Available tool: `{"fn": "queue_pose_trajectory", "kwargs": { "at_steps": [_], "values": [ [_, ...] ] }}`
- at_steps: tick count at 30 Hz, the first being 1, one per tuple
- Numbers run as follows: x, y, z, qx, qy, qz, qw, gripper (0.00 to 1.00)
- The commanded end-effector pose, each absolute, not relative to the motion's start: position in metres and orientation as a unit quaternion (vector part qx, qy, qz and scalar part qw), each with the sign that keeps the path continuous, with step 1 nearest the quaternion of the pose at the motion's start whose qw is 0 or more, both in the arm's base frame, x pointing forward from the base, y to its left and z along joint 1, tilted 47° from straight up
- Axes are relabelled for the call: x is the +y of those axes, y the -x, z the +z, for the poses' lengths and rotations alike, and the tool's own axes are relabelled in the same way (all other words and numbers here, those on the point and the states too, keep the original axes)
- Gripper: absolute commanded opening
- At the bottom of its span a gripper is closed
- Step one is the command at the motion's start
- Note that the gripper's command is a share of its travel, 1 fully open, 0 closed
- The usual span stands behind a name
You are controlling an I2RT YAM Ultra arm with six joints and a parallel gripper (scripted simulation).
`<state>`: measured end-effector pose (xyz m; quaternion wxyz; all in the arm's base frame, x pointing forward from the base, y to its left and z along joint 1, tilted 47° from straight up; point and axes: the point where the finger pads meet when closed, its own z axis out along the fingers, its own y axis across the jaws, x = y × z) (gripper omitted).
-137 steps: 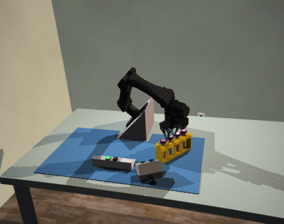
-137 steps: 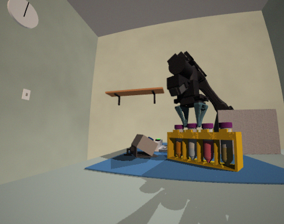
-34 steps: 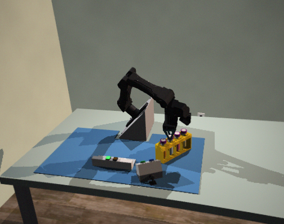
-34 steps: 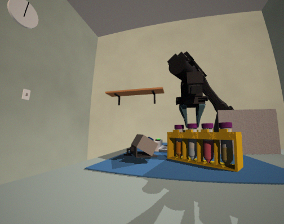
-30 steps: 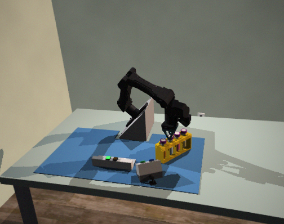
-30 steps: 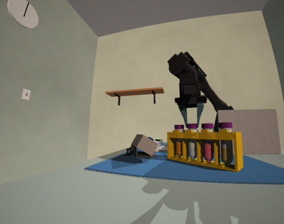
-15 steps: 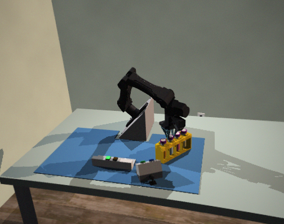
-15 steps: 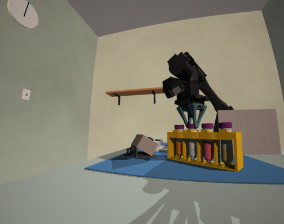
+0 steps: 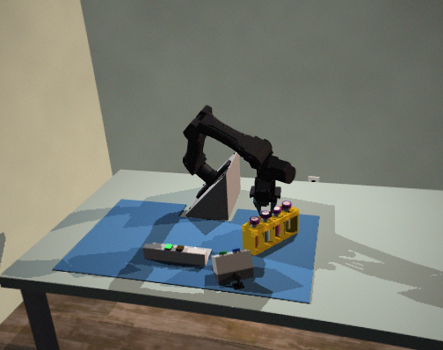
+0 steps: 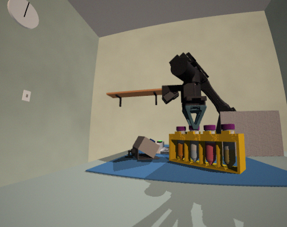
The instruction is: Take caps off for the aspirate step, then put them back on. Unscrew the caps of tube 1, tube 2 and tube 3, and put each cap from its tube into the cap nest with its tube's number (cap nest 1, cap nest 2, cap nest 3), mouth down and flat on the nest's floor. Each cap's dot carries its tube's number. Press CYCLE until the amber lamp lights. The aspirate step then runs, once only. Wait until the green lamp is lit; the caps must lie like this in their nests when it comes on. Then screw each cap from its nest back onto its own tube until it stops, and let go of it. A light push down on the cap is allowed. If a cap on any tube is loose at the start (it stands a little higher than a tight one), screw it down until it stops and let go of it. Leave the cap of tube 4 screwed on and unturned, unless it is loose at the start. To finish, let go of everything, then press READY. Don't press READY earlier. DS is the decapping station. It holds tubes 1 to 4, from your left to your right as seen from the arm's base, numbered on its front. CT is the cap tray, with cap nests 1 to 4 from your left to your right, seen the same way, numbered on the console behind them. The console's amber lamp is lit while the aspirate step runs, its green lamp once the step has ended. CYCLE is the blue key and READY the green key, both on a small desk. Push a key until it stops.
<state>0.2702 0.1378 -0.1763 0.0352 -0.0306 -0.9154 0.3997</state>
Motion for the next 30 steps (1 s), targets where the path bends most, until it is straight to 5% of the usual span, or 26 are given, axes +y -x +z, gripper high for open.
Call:
{"fn": "queue_pose_trajectory", "kwargs": {
  "at_steps": [1, 13, 20, 21, 30],
  "values": [
    [0.1429, -0.2725, -0.1735, -0.907, 0.148, 0.395, -0.022, 0.00],
    [0.1426, -0.2725, -0.1737, -0.843, 0.364, 0.378, -0.117, 0.00],
    [0.1426, -0.2725, -0.1737, -0.843, 0.364, 0.378, -0.117, 0.00],
    [0.1426, -0.2725, -0.1737, -0.843, 0.364, 0.378, -0.117, 0.49],
    [0.1426, -0.2725, -0.1737, -0.843, 0.364, 0.378, -0.117, 0.49]
  ]
}}
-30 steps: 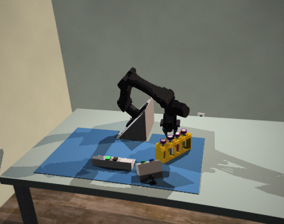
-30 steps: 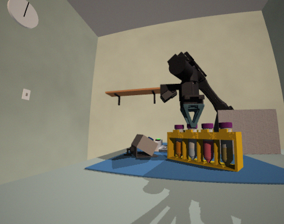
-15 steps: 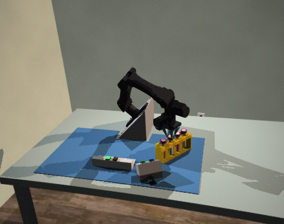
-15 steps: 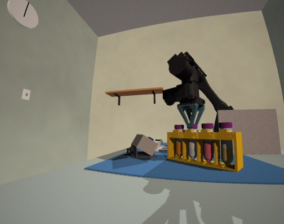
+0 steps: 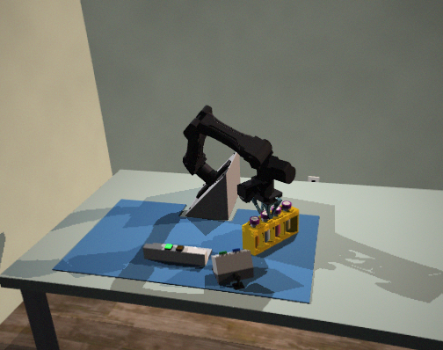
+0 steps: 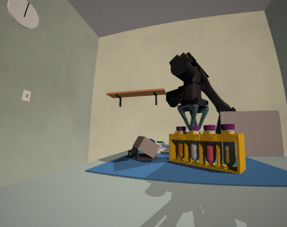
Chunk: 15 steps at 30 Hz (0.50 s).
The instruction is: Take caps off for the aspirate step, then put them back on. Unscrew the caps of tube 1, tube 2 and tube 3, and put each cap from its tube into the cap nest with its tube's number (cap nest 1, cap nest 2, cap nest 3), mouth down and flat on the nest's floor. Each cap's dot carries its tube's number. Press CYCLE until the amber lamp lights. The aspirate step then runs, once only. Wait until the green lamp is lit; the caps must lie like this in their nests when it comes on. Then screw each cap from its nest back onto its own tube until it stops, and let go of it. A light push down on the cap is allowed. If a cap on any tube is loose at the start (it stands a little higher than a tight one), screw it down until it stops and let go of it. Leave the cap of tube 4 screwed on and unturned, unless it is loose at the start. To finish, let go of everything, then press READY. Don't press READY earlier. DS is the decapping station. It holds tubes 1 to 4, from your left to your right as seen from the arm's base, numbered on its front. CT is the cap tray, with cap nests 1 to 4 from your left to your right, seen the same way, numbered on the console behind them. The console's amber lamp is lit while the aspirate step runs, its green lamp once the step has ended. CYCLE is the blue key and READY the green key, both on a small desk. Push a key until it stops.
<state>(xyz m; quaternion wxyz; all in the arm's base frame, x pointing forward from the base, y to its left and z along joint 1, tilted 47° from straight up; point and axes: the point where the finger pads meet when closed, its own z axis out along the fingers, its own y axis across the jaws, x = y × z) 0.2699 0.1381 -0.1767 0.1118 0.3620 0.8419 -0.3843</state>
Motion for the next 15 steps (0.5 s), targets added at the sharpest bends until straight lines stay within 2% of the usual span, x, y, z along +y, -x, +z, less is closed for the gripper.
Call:
{"fn": "queue_pose_trajectory", "kwargs": {
  "at_steps": [1, 3, 8, 10, 12, 15],
  "values": [
    [0.1426, -0.2725, -0.1737, 0.843, -0.364, -0.378, 0.117, 0.49],
    [0.1426, -0.2725, -0.1737, 0.843, -0.364, -0.378, 0.117, 0.49],
    [0.1430, -0.2725, -0.1735, 0.899, -0.188, -0.393, 0.039, 0.49],
    [0.1430, -0.2725, -0.1735, 0.899, -0.188, -0.393, 0.039, 0.49],
    [0.1430, -0.2725, -0.1735, 0.912, -0.108, -0.395, 0.004, 0.49],
    [0.1430, -0.2726, -0.1735, 0.916, -0.068, -0.395, -0.013, 0.49]
  ]
}}
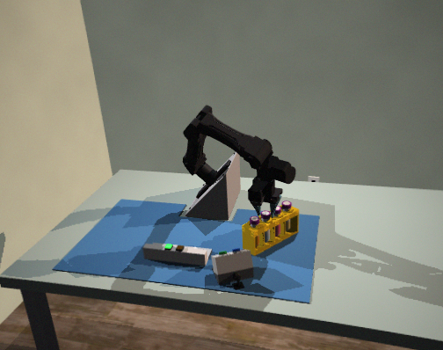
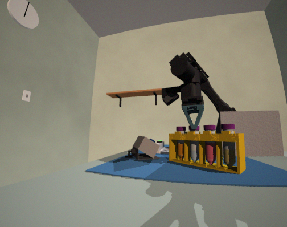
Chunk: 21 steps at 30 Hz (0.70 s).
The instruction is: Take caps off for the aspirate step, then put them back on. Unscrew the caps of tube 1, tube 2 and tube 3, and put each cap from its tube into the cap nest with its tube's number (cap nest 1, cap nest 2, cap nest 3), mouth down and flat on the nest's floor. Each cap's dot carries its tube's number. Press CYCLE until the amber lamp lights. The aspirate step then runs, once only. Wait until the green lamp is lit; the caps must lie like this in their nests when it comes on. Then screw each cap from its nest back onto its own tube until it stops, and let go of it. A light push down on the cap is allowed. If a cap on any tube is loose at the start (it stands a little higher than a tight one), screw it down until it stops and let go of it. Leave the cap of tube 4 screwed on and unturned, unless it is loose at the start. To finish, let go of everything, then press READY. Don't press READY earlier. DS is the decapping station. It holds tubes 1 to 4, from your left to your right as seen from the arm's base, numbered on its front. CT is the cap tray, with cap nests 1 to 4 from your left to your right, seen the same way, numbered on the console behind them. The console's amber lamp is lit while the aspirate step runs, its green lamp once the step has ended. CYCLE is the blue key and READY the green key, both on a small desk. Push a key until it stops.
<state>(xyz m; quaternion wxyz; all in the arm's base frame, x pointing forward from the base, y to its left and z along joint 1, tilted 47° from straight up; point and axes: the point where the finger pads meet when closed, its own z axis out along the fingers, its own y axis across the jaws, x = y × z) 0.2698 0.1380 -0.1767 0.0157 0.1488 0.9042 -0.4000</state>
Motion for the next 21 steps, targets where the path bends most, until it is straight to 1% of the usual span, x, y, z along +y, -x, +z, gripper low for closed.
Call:
{"fn": "queue_pose_trajectory", "kwargs": {
  "at_steps": [1, 4, 7, 9, 12, 15, 21],
  "values": [
    [0.1430, -0.2726, -0.1735, 0.918, -0.030, -0.394, -0.030, 0.49],
    [0.1430, -0.2726, -0.1735, 0.917, 0.047, -0.390, -0.062, 0.49],
    [0.1430, -0.2726, -0.1735, 0.915, 0.085, -0.387, -0.078, 0.49],
    [0.1430, -0.2726, -0.1735, 0.906, 0.155, -0.380, -0.108, 0.49],
    [0.1430, -0.2726, -0.1735, 0.904, 0.161, -0.379, -0.110, 0.49],
    [0.1430, -0.2726, -0.1735, 0.879, 0.267, -0.363, -0.155, 0.49],
    [0.1430, -0.2726, -0.1735, 0.837, 0.380, -0.340, -0.201, 0.49]
  ]
}}
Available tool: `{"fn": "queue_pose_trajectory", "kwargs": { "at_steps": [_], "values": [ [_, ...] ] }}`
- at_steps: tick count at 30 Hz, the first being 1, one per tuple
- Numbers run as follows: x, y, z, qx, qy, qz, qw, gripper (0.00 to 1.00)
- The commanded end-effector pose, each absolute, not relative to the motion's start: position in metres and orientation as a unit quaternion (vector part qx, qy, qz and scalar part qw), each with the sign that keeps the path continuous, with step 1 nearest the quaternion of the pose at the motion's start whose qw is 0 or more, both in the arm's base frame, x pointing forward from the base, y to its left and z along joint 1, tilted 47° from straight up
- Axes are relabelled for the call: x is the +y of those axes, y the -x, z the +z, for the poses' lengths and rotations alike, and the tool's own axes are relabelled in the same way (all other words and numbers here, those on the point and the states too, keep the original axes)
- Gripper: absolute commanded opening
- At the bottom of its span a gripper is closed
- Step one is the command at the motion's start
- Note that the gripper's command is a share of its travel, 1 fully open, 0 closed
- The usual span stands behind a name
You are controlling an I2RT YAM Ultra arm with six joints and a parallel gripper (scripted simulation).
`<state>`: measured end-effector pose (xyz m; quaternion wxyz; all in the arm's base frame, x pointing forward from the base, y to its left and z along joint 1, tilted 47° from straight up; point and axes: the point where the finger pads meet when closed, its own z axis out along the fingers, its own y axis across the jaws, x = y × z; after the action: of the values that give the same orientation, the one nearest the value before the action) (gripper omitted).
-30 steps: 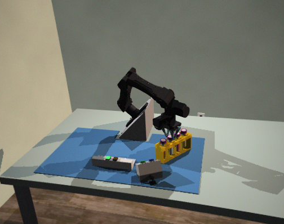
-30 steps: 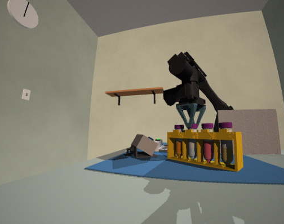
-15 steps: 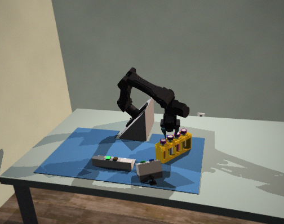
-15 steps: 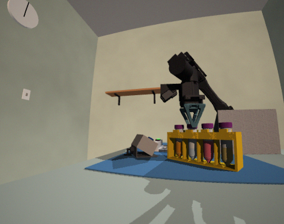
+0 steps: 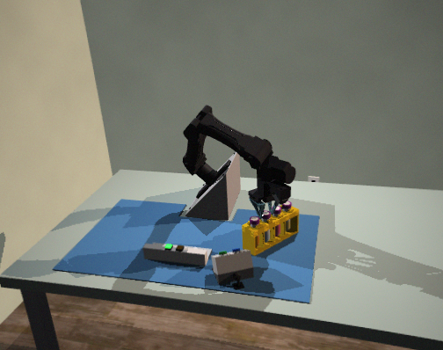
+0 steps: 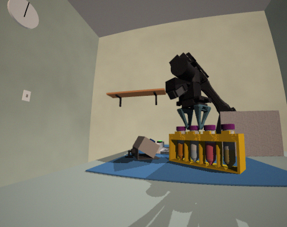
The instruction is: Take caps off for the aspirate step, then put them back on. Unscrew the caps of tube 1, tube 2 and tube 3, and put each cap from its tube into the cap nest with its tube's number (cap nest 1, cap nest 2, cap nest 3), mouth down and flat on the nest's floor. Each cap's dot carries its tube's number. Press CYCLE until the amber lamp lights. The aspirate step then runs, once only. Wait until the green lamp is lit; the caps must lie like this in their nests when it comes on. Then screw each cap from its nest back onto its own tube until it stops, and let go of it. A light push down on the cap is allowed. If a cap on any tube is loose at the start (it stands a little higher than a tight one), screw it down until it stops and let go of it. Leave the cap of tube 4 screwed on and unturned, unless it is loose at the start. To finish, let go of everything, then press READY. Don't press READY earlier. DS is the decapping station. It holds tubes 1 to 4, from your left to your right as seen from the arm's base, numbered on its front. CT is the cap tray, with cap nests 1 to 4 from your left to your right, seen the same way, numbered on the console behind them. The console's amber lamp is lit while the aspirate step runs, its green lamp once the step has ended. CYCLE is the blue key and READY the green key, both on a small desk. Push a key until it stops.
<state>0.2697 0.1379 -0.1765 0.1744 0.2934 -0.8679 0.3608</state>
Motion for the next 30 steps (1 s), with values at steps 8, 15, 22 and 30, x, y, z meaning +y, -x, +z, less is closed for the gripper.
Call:
{"fn": "queue_pose_trajectory", "kwargs": {
  "at_steps": [8, 15, 22, 30],
  "values": [
    [0.1430, -0.2726, -0.1735, -0.766, -0.507, 0.304, 0.252, 0.49],
    [0.1429, -0.2730, -0.1734, -0.644, -0.655, 0.245, 0.310, 0.49],
    [0.1429, -0.2733, -0.1734, -0.565, -0.725, 0.208, 0.336, 0.49],
    [0.1429, -0.2734, -0.1735, -0.564, -0.725, 0.208, 0.336, 0.00]
  ]
}}
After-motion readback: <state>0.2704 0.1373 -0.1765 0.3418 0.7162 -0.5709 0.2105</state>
